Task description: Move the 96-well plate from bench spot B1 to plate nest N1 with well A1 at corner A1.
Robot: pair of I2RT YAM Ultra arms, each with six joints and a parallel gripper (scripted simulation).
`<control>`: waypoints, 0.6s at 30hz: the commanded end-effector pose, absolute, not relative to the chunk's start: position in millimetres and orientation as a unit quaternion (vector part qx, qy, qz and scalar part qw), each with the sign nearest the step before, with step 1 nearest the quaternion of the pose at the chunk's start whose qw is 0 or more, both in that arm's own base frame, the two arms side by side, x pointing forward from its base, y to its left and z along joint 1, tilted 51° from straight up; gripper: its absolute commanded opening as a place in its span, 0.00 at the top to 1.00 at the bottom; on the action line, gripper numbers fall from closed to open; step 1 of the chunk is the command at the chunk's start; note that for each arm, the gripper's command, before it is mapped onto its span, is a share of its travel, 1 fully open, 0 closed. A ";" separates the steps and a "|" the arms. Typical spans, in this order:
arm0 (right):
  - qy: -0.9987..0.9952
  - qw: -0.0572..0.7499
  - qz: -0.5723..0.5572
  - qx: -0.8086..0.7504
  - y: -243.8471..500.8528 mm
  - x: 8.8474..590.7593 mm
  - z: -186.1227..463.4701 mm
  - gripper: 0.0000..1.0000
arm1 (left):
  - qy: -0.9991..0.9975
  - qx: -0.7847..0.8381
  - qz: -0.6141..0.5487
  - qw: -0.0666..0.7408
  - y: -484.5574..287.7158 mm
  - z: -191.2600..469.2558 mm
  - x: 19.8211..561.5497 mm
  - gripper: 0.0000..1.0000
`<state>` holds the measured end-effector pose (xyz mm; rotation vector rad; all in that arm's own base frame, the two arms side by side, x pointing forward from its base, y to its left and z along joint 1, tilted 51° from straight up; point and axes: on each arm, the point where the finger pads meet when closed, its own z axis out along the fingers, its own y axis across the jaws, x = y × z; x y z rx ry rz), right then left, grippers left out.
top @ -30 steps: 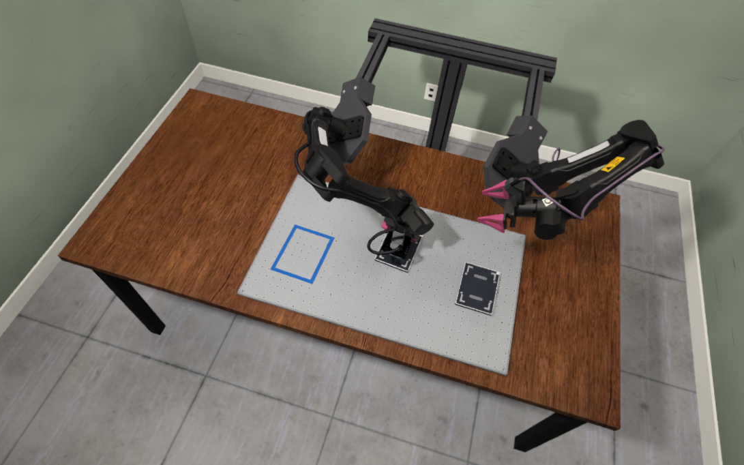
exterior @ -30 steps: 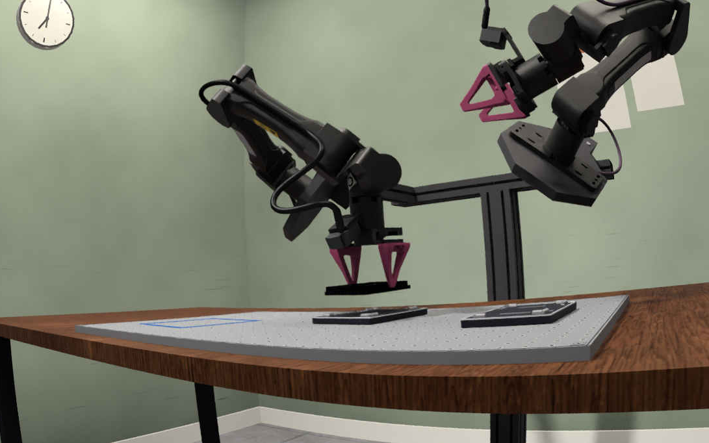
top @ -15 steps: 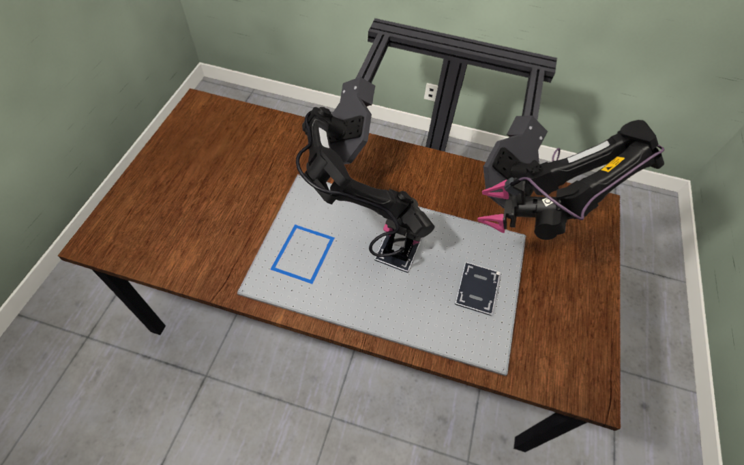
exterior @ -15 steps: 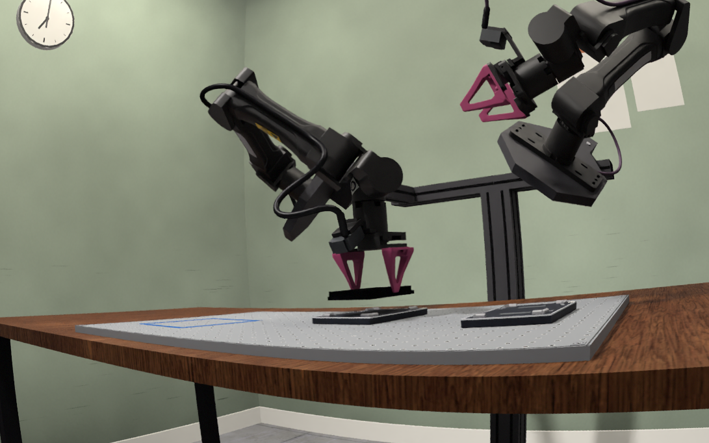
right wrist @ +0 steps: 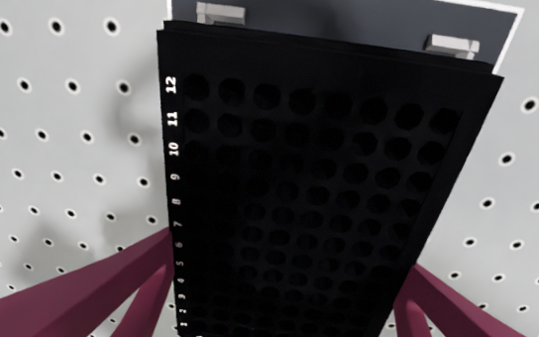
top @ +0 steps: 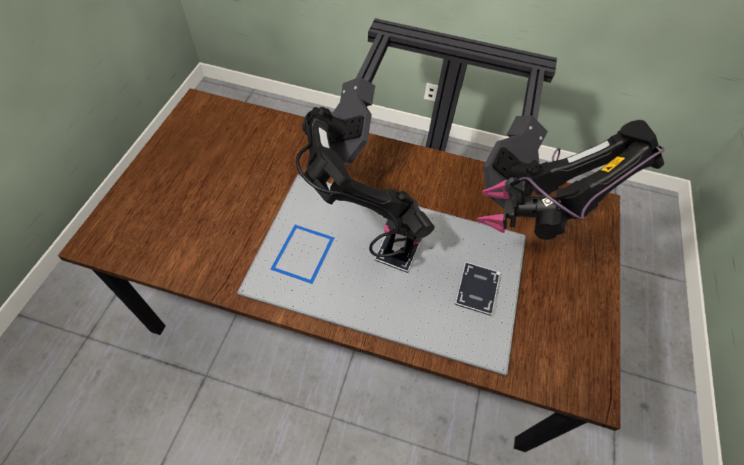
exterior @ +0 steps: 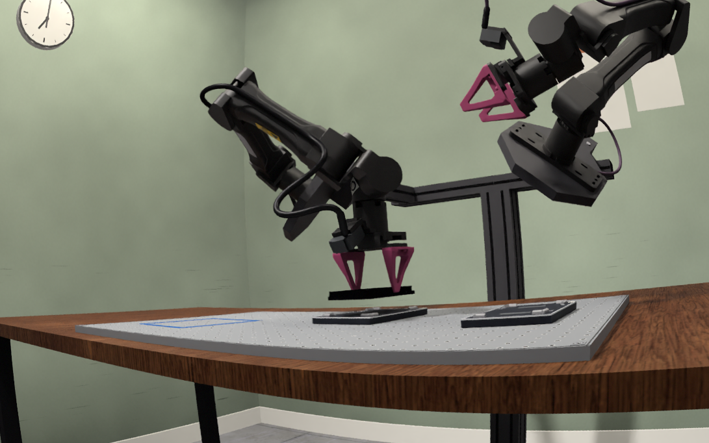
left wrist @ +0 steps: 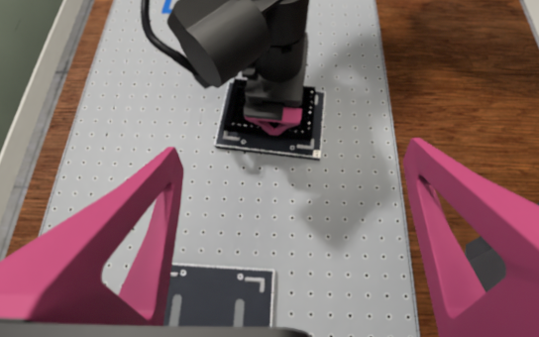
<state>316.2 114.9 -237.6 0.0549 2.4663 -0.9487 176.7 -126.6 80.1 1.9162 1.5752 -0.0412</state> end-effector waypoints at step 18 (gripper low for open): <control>0.901 0.258 -0.348 0.014 111.5 321.8 -239.6 0.21 | 0.596 0.735 -0.027 0.323 -127.2 77.0 168.3 0.00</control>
